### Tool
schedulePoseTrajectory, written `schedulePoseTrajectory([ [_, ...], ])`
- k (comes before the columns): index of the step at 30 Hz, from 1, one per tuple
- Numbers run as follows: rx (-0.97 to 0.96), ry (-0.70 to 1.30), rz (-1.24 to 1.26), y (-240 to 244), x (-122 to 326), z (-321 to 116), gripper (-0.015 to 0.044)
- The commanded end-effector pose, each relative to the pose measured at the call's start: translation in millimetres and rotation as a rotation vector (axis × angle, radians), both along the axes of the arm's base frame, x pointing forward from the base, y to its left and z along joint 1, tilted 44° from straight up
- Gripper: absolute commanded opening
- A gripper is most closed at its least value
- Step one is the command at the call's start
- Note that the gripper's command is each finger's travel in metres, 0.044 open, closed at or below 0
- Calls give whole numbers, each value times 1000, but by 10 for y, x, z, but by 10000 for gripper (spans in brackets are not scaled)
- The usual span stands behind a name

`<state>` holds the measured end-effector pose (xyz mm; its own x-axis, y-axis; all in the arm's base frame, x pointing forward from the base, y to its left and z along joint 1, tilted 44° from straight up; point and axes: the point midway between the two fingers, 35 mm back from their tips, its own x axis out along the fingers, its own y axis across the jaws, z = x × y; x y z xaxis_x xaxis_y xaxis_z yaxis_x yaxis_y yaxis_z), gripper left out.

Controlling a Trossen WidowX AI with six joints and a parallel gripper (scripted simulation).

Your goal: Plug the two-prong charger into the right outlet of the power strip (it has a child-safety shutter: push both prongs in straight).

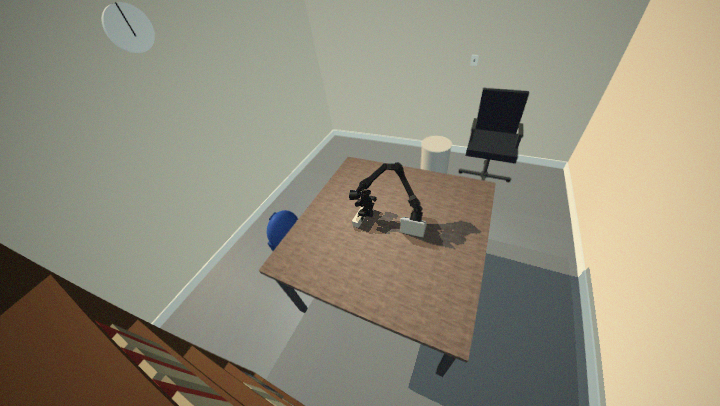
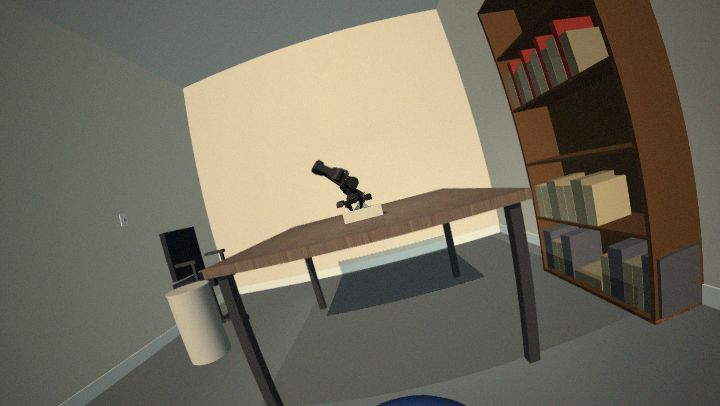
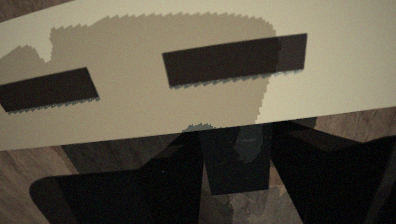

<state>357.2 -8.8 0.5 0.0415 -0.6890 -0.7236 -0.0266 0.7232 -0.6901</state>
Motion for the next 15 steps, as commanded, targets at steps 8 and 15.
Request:
schedulePoseTrajectory([
  [8,-3,-3,1,-1,3,3,440],
  [15,-3,-6,2,-2,-13,1,440],
])
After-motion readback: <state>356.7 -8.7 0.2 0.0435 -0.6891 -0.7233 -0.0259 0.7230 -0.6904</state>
